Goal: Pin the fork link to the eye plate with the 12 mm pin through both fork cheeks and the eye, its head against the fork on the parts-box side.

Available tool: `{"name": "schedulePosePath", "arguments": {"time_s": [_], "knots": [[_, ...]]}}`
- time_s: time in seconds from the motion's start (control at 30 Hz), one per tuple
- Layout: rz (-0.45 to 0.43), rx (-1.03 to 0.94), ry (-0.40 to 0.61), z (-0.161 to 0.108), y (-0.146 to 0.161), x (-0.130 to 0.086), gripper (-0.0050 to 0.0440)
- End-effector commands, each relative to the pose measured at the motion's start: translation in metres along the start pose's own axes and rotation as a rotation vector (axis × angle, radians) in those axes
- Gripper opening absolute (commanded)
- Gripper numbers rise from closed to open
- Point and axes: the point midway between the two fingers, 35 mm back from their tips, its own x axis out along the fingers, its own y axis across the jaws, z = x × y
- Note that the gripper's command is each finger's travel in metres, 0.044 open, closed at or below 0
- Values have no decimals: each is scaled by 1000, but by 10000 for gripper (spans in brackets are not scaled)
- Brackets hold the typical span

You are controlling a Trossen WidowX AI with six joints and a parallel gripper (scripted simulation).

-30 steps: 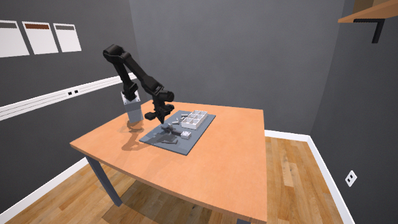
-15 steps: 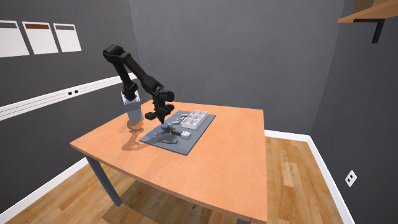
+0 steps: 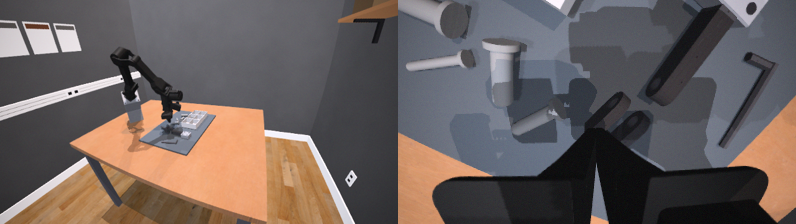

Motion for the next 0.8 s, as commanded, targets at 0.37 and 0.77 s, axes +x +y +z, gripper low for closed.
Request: {"name": "schedulePosePath", "arguments": {"time_s": [0.37,0.77], "knots": [[-12,-633,-13,18,12,3,-50],[-14,-633,-12,18,11,3,-50]]}}
